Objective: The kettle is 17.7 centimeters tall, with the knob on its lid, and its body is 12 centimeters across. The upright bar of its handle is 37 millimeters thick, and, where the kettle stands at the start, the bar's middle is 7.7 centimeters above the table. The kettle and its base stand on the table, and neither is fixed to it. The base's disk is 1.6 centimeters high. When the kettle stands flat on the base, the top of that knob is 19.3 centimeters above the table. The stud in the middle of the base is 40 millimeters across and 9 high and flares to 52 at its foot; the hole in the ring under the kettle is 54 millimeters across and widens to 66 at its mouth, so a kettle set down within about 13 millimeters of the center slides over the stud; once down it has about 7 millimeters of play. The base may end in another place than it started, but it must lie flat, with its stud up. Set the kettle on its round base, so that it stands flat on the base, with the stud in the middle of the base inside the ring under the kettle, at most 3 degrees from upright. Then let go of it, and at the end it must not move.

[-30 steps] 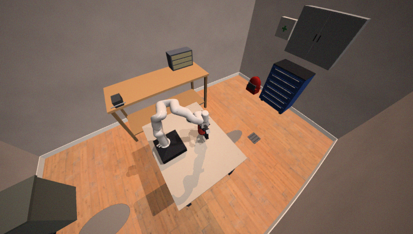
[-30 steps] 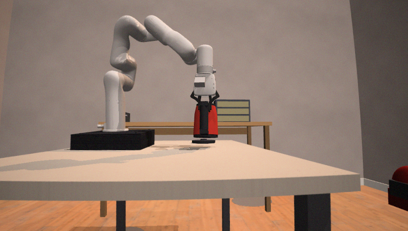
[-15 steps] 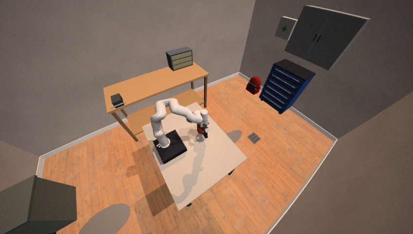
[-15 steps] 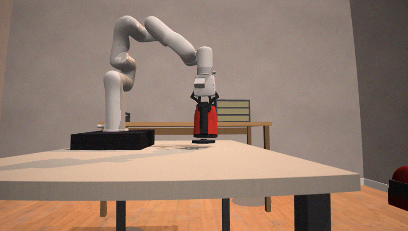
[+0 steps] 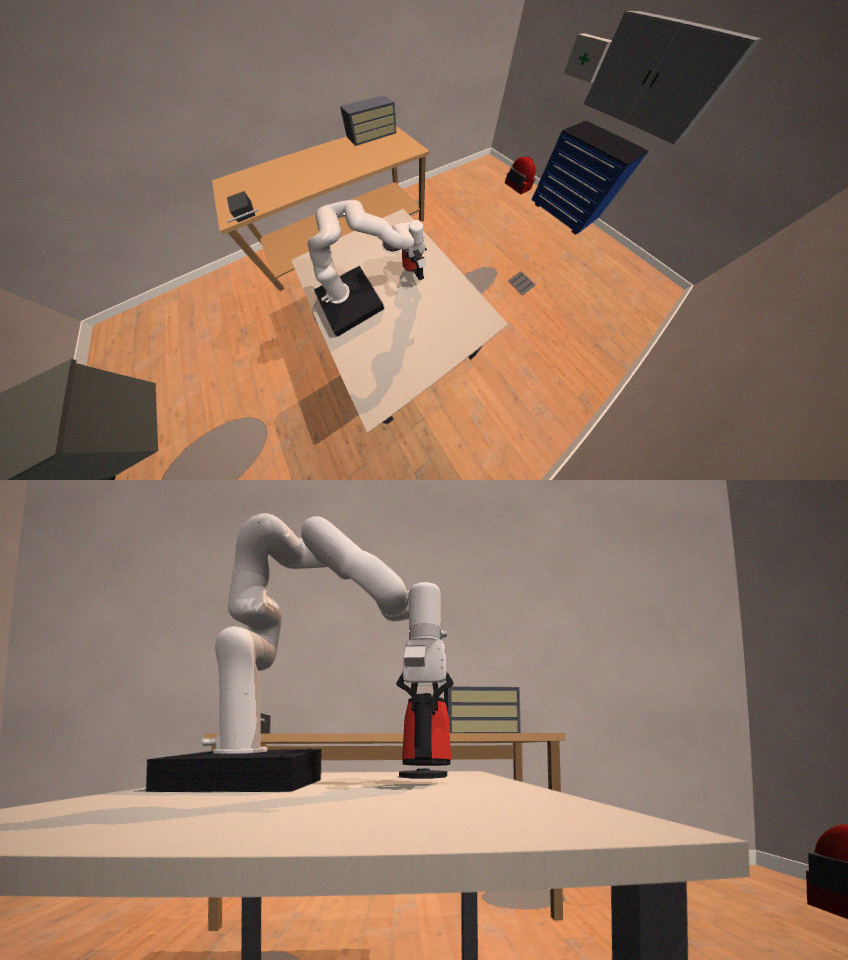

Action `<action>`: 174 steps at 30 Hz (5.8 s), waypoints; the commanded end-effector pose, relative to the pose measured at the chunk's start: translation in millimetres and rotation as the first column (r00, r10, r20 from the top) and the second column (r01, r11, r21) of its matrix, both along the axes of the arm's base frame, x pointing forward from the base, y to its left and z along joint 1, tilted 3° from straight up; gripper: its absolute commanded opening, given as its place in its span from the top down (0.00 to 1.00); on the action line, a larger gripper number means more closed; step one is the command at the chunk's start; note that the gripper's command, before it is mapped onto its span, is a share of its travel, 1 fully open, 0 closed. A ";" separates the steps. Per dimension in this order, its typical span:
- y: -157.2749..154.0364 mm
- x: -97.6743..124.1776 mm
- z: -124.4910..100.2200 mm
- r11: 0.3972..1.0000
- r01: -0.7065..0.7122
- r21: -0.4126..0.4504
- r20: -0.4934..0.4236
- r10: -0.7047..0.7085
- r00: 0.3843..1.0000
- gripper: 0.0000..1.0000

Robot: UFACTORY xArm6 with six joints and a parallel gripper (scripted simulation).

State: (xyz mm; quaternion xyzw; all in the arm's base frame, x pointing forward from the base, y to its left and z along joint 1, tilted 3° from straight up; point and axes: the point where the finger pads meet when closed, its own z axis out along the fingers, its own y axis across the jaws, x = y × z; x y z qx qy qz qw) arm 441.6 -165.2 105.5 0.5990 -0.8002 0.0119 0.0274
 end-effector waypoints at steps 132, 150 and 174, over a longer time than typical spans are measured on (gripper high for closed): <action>236.2 43.9 -11.8 1.000 0.000 -0.002 0.005 0.000 1.000 1.00; 236.2 43.9 -11.8 1.000 0.000 -0.002 0.005 0.000 1.000 1.00; 238.9 44.7 -11.7 1.000 0.000 -0.002 0.005 0.000 1.000 1.00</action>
